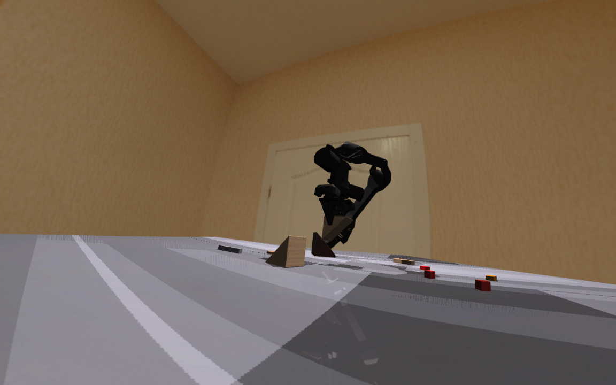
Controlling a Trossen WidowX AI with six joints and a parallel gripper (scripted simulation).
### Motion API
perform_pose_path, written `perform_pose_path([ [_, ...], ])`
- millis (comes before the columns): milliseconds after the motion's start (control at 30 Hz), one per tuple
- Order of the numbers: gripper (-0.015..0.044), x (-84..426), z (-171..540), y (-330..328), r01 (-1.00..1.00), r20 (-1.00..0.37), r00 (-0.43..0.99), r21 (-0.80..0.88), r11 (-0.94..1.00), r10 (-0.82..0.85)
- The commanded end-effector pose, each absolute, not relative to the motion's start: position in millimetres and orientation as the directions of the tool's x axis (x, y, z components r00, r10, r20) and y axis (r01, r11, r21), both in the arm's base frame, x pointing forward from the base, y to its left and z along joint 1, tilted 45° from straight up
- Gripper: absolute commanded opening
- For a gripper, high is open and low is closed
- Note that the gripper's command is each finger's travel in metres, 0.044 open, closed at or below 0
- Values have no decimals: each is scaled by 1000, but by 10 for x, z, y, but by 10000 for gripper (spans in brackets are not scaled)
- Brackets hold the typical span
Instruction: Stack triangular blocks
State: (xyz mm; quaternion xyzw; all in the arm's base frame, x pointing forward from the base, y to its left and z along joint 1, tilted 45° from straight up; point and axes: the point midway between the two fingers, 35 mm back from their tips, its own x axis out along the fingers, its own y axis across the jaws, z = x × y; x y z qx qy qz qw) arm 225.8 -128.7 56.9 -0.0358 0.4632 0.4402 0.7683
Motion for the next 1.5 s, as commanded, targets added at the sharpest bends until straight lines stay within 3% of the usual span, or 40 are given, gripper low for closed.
perform_pose_path([
  [0, 0, 2274, 573, -1305, -629, -719, 148, 461, 626, 679],
  [300, 0, 2283, 568, -1332, -626, -719, 148, 464, 627, 680],
  [1467, 0, 2403, 38, -2662, -603, -737, 169, 448, 660, 654],
])
